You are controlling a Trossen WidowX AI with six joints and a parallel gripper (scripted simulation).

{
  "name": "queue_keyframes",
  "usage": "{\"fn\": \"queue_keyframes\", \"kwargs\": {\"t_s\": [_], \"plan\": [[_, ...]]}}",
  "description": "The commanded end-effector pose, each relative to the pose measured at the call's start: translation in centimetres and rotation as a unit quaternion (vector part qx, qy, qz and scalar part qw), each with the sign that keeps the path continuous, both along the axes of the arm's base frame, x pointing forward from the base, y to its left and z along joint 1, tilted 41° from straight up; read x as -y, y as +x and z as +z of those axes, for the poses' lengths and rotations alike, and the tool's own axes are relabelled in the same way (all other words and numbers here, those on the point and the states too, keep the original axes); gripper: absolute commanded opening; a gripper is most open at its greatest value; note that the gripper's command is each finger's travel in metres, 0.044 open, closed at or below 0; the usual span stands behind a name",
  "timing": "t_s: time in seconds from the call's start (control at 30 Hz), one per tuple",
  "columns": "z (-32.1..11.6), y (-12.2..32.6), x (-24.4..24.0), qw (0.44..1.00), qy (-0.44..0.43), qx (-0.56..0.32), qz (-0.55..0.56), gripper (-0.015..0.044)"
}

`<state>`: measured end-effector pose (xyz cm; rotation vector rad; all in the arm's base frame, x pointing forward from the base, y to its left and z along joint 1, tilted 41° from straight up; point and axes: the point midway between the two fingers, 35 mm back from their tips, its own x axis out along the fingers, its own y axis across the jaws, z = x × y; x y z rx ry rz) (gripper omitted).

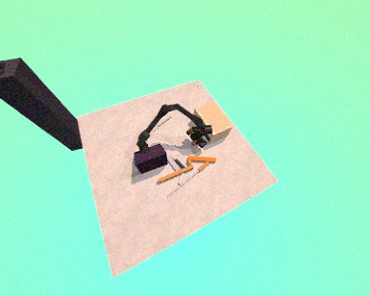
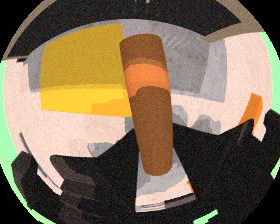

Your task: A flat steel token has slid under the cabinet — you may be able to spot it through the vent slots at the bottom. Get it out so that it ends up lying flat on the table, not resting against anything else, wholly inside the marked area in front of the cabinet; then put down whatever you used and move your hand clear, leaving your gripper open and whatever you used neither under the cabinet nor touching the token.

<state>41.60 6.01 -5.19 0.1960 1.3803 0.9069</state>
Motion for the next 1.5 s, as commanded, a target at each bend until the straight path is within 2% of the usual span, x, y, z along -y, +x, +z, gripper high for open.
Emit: {"fn": "queue_keyframes", "kwargs": {"t_s": [0.0, 0.57, 1.47], "plan": [[0.4, -0.1, -0.6, 1.0, 0.001, 0.002, 0.001, 0.0], [1.4, -0.8, -1.7, 1.0, 0.001, 0.001, 0.001, 0.0], [0.8, -2.5, -0.8, 1.0, 0.001, 0.001, 0.001, 0.0]]}}
